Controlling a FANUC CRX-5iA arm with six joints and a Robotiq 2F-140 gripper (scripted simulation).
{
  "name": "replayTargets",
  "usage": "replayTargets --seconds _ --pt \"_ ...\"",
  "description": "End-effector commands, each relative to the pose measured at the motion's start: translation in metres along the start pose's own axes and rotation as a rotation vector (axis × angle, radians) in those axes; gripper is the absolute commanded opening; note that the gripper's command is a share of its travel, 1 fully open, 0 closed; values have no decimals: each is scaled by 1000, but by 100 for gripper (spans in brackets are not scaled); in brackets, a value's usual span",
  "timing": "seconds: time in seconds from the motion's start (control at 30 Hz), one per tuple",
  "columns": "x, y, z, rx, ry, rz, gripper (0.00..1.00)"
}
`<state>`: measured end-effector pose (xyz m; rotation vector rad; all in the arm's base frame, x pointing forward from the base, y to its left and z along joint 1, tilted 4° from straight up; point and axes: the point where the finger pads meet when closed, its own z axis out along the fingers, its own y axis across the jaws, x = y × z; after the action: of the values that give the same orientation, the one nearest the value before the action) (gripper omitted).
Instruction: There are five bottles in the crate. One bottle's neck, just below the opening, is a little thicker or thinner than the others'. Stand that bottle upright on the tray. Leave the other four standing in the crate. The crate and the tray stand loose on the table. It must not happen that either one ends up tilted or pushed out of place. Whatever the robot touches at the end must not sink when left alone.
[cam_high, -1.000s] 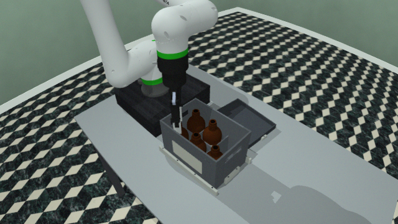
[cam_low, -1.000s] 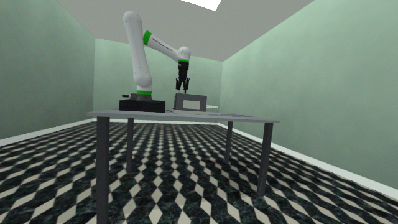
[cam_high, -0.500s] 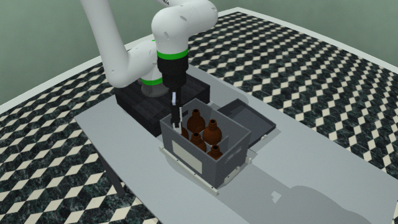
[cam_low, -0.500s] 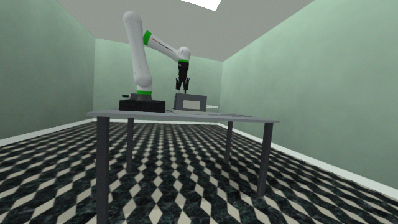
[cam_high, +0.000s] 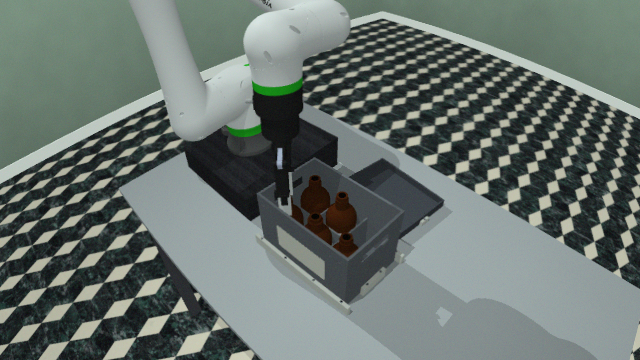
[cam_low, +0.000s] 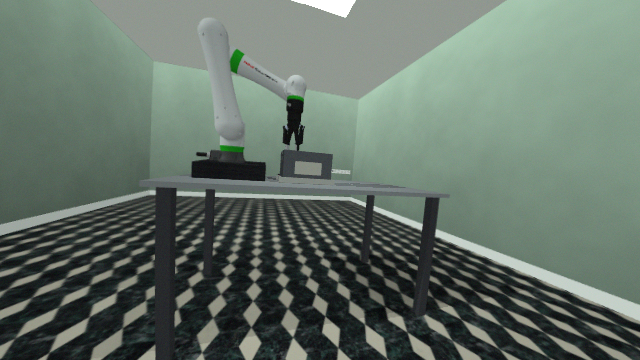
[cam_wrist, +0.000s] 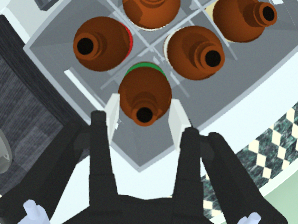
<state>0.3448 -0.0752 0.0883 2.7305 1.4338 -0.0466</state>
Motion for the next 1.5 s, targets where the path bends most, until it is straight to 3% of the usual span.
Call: replayTargets --seconds 0.0,0.4,0.43,1.47 --pt "0 0 -1 -1 1 0 44" --pt "0 0 -1 -1 1 0 44" --pt "0 0 -1 -1 1 0 10" --pt "0 0 -1 -1 1 0 10"
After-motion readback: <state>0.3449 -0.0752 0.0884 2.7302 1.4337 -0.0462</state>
